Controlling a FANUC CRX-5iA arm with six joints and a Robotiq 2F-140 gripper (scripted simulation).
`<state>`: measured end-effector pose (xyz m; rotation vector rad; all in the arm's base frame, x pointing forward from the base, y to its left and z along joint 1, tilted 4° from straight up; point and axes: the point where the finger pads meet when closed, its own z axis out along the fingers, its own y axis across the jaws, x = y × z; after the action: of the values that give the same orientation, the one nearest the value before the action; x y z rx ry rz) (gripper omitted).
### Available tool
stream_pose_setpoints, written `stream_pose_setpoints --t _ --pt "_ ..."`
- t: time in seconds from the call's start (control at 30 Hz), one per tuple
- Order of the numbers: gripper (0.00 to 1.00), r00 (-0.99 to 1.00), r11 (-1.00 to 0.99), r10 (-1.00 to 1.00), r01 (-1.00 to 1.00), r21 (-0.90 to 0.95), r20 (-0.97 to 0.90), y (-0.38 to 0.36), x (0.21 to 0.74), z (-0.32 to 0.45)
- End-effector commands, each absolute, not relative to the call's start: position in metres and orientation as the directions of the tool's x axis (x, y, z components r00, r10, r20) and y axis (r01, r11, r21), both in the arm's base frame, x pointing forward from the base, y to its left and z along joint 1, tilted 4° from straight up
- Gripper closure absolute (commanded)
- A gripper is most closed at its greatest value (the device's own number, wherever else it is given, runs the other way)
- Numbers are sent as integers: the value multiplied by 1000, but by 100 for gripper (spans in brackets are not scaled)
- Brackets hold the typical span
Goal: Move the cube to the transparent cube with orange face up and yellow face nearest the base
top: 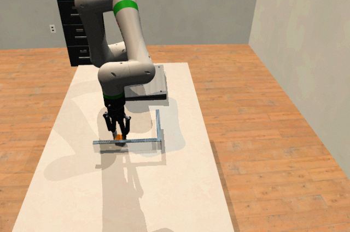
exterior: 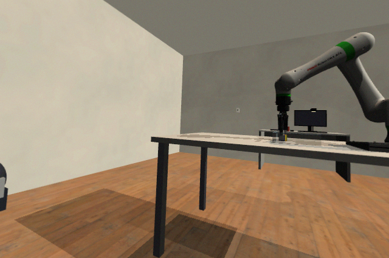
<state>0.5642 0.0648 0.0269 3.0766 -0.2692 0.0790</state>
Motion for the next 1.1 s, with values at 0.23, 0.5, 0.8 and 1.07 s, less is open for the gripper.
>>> stream_pose_setpoints --t 0.23,0.5,0.8,1.07 --pt "100 984 -983 -172 -175 48 56 65 564 27" --pt "63 984 -983 -172 -175 48 56 65 564 27" --pt "63 984 -983 -172 -175 48 56 65 564 27" --pt "63 984 -983 -172 -175 48 56 65 564 27"
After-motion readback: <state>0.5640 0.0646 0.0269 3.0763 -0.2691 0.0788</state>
